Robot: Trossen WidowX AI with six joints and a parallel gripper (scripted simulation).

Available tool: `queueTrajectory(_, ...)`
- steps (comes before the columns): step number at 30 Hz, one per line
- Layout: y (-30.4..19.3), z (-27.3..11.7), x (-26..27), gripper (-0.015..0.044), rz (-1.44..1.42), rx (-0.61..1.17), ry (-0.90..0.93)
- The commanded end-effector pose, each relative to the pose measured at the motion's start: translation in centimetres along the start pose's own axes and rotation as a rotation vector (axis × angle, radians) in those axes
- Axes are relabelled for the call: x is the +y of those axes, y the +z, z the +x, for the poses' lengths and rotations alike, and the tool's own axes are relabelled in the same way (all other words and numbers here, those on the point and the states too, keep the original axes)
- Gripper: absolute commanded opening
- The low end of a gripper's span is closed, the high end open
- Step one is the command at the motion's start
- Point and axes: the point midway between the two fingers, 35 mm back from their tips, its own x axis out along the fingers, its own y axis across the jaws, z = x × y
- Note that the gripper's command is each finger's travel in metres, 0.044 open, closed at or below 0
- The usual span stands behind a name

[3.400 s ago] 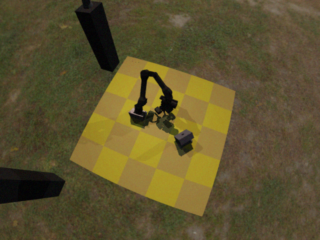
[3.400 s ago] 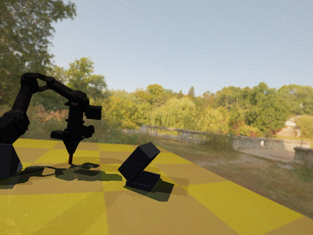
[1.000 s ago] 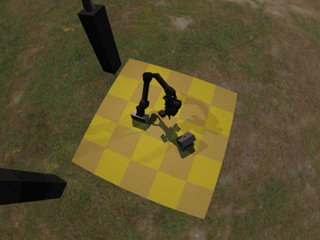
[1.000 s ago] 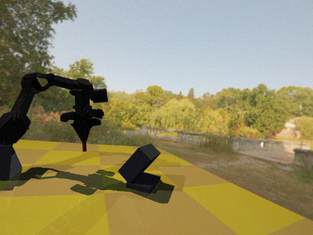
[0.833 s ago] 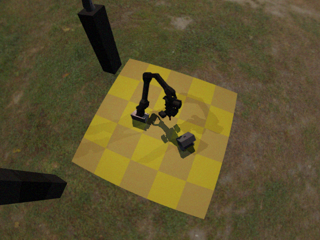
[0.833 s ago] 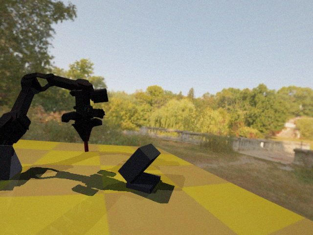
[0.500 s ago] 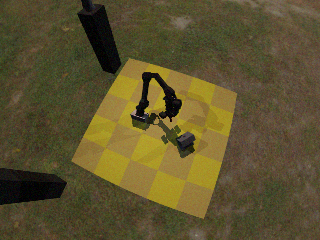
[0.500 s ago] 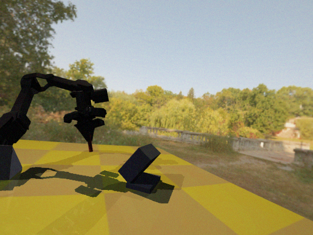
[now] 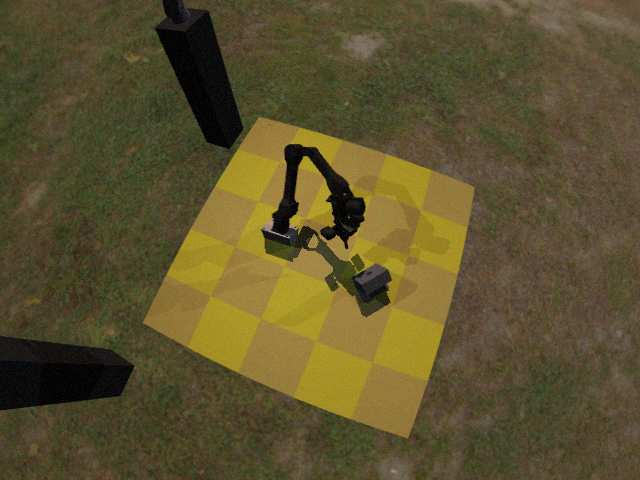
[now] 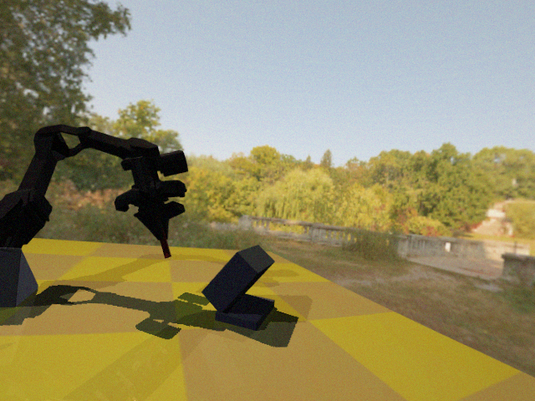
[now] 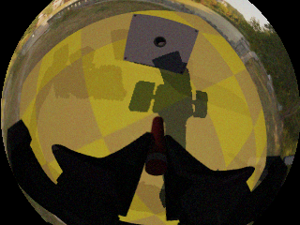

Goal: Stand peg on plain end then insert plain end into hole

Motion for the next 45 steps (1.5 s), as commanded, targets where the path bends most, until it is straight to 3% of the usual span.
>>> queueTrajectory(1, 0.7, 0.1, 0.0, 0.0000, 0.013, -0.043, -0.002)
queueTrajectory(33, 5.2, 0.1, 0.7, 0.0000, 0.096, -0.327, 0.034)
queueTrajectory(45, 6.1, 1.1, 0.9, 0.0000, 0.102, -0.345, 0.038)
